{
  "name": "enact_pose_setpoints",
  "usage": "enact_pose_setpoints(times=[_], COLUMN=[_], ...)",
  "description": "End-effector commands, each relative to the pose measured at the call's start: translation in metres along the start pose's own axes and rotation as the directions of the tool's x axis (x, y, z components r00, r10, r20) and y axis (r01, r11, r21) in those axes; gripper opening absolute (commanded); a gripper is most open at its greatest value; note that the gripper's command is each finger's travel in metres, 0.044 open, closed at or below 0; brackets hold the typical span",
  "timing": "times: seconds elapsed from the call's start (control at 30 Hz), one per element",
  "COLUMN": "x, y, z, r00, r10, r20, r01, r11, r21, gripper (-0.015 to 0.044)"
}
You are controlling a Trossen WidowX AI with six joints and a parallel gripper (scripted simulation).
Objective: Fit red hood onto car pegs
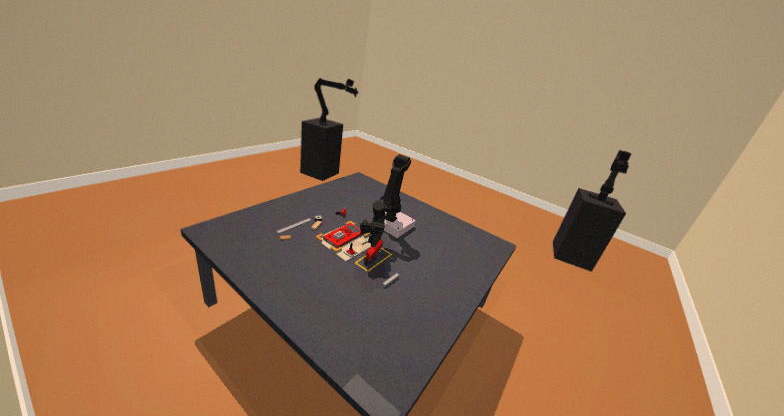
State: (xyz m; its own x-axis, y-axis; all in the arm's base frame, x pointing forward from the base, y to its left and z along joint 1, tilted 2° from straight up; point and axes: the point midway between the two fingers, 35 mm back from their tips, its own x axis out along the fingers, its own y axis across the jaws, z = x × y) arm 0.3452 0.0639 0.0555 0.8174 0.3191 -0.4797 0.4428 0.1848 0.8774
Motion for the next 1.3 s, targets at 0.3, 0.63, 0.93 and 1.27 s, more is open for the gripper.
enact_pose_setpoints(times=[0.3,0.63,0.93,1.27], x=[0.001,0.003,0.007,0.009], y=[-0.005,-0.013,-0.025,-0.042], z=[-0.001,-0.001,-0.001,-0.001], r00=[1.0,1.0,1.0,1.0], r10=[0.001,0.001,0.0,-0.001], r20=[-0.006,-0.006,-0.006,-0.006], r01=[0.001,0.003,0.005,0.006], r11=[0.929,0.779,0.585,0.321], r21=[0.37,0.627,0.811,0.947], gripper=[0.0,0.0,0.0,0.0])
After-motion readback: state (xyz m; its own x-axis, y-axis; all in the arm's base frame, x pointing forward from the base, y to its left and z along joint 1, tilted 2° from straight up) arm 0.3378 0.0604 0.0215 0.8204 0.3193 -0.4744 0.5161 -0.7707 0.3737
